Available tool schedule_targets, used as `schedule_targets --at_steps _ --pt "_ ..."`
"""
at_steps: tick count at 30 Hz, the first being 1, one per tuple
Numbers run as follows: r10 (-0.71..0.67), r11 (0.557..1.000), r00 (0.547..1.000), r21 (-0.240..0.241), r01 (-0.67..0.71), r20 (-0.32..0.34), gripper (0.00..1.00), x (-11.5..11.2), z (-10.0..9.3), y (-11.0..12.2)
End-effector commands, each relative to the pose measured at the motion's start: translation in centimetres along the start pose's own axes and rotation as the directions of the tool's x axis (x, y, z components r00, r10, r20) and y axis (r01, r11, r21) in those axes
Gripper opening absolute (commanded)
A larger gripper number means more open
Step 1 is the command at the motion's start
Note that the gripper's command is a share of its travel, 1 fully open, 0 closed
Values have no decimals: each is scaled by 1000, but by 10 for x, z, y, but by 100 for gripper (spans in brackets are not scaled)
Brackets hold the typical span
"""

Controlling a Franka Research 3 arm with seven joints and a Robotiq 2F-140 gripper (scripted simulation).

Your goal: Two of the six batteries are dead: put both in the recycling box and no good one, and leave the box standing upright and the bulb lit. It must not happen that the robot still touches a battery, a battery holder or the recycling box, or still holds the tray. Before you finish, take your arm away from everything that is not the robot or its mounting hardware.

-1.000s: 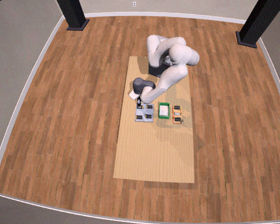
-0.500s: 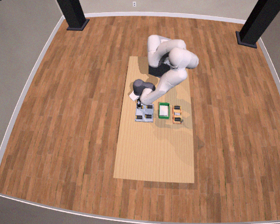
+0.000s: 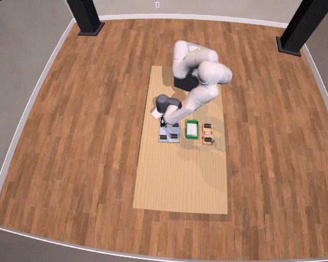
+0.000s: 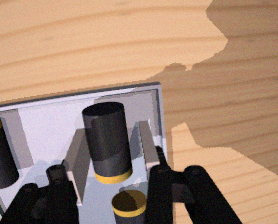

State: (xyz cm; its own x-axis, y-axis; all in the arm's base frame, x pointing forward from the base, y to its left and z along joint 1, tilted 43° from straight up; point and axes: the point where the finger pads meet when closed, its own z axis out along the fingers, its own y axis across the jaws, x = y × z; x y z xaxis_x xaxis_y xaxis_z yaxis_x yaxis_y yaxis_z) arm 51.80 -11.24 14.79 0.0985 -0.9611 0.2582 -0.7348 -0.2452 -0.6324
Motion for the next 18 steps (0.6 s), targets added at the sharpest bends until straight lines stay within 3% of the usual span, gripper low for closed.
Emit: schedule_targets --at_steps 1,11,12,18 --pt "-16 1000 1000 4 16 3 29 -1 5 -1" --pt "-16 1000 1000 4 16 3 29 -1 7 -1" --pt "-16 1000 1000 4 16 3 16 -1 7 -1" --pt "-16 1000 1000 4 16 3 16 -1 7 -1"
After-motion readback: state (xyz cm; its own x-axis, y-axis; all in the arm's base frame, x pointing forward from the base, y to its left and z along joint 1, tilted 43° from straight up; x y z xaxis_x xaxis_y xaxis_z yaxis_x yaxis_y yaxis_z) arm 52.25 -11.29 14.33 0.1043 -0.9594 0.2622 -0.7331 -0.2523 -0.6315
